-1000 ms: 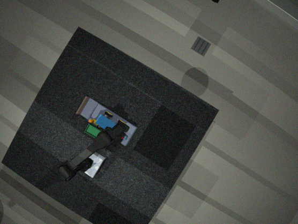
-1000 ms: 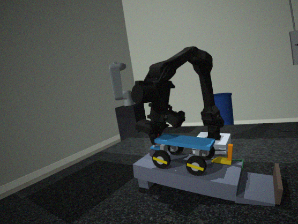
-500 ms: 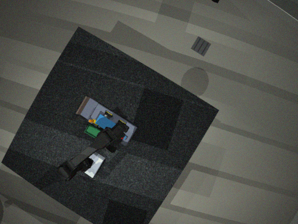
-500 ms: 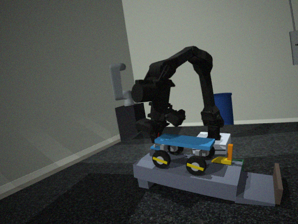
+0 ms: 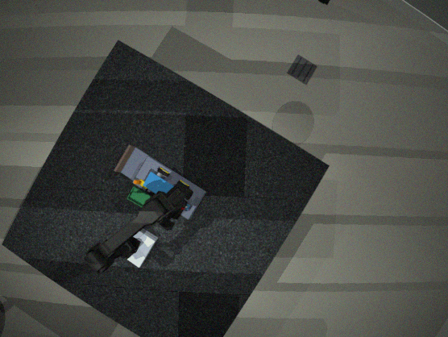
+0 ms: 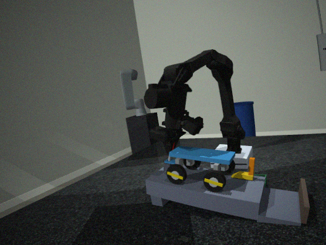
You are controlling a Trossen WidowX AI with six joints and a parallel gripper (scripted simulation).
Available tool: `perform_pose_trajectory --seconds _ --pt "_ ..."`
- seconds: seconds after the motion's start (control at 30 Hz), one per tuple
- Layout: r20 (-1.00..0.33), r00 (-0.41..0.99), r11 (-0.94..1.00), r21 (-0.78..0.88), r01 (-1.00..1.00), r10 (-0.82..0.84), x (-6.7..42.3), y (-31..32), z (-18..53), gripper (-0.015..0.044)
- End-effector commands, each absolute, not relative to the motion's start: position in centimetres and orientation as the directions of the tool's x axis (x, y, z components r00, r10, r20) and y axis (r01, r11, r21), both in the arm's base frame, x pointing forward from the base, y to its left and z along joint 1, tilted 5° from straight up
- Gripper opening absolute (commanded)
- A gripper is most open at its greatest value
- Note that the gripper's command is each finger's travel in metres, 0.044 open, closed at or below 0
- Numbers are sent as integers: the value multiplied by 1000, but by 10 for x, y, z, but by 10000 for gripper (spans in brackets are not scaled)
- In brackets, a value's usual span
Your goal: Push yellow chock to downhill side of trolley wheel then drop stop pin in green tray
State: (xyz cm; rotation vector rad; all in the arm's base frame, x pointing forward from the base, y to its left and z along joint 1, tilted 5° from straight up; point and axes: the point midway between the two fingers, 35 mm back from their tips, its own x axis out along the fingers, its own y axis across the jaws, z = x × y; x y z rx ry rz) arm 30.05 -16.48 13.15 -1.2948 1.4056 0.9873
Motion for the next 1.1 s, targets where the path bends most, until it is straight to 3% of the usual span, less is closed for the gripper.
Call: perform_pose_trajectory --seconds 0.0,1.07 --pt "-973 15 112 -42 -993 -230 301 -165 137 0" --pt "-973 15 112 -42 -993 -229 301 -163 154 0"
